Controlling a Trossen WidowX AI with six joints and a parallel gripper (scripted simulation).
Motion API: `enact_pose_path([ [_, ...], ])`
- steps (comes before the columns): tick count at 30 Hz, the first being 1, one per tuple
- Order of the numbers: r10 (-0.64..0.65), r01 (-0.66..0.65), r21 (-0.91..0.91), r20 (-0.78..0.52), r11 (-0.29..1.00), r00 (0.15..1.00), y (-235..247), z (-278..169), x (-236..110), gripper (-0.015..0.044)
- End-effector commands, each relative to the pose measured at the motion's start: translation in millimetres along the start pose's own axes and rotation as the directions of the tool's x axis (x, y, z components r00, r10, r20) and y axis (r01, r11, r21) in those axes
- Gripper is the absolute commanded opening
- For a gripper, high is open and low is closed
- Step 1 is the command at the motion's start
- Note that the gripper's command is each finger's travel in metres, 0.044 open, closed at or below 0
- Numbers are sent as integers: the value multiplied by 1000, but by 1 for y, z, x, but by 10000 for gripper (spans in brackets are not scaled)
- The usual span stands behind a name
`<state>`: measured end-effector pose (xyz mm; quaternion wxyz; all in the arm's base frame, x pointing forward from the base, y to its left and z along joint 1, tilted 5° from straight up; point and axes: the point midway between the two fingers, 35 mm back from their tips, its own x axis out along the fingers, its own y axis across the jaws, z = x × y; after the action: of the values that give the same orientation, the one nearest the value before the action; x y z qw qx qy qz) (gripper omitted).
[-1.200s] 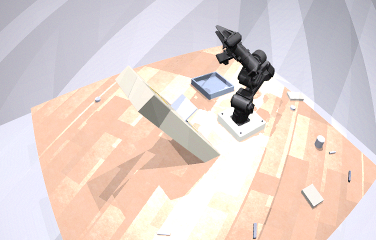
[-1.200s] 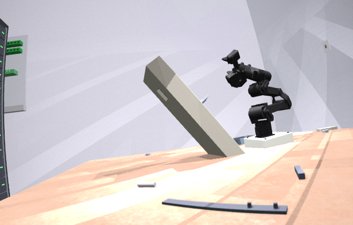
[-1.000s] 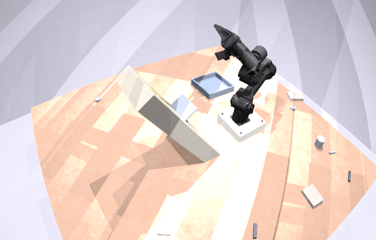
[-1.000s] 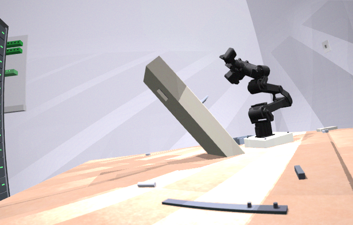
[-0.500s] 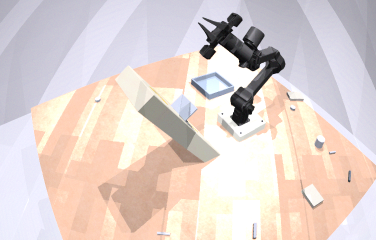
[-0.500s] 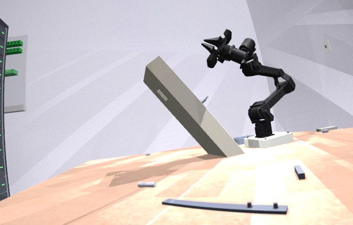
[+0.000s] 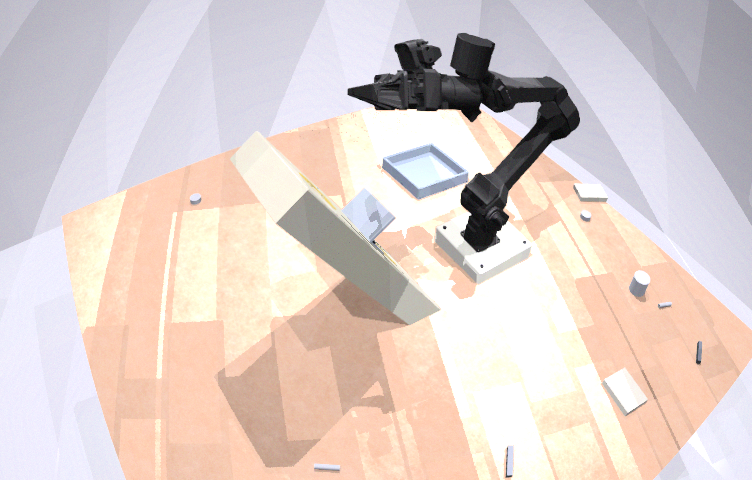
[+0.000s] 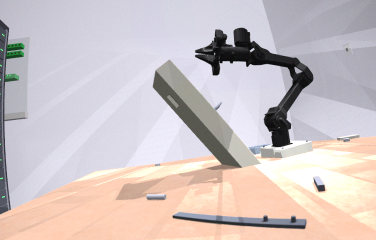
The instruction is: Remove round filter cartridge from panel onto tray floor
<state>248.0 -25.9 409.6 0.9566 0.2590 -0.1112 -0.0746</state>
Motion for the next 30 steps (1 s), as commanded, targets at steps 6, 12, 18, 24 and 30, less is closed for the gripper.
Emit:
enact_pose_path([
  [6, -143, -458, -626, -675, 631, 724, -30, -85, 4, 91],
  [12, -143, -458, -626, -675, 631, 724, -30, -85, 4, 91],
  [18, -143, -458, -626, -675, 631, 724, -30, -85, 4, 91],
  [24, -143, -458, -626, -675, 631, 724, -30, -86, 5, 91],
  [30, -143, -458, -626, -674, 631, 724, -31, -91, 12, 91],
])
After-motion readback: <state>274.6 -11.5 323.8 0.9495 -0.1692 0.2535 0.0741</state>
